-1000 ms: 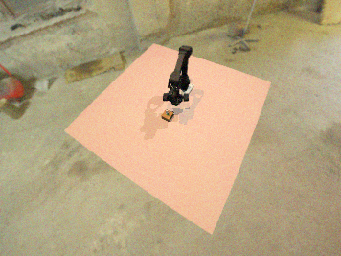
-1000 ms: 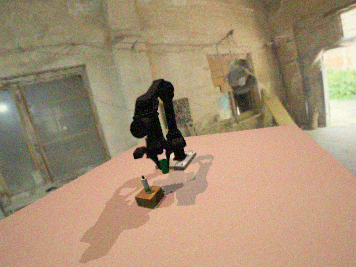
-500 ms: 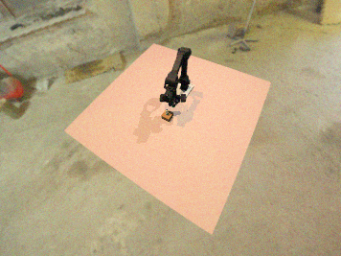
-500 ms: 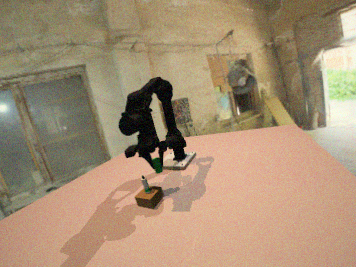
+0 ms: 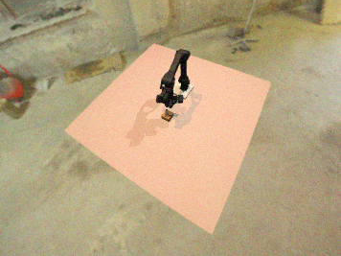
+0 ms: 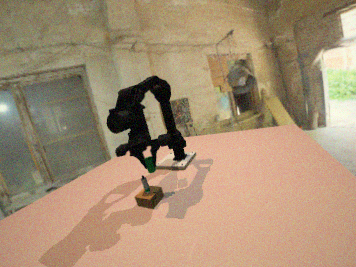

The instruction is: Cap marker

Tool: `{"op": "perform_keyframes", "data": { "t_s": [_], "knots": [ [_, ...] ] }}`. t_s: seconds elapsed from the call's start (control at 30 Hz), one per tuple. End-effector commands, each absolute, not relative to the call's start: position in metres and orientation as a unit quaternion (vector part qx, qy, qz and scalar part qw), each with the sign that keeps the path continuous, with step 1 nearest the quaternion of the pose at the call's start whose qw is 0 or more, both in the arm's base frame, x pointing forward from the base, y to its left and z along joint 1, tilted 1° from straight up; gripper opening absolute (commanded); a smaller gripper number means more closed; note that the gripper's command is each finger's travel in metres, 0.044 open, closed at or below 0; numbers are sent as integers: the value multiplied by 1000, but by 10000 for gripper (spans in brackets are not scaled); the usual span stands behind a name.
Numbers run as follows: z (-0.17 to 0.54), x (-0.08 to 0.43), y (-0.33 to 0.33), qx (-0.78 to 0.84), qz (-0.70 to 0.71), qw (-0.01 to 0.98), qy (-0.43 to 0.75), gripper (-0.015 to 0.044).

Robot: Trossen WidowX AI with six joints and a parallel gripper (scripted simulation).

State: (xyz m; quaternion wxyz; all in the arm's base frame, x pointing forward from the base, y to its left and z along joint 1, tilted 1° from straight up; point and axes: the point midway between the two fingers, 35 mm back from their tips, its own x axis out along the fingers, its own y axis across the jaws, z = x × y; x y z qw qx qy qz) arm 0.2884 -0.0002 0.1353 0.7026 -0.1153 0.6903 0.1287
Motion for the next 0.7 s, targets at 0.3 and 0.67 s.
{"op": "perform_keyframes", "data": {
  "t_s": [0.3, 0.67],
  "knots": [
    [152, 312, -14, -117, 128, 705, 687, 0],
    [156, 321, -21, -117, 127, 705, 688, 0]
  ]
}}
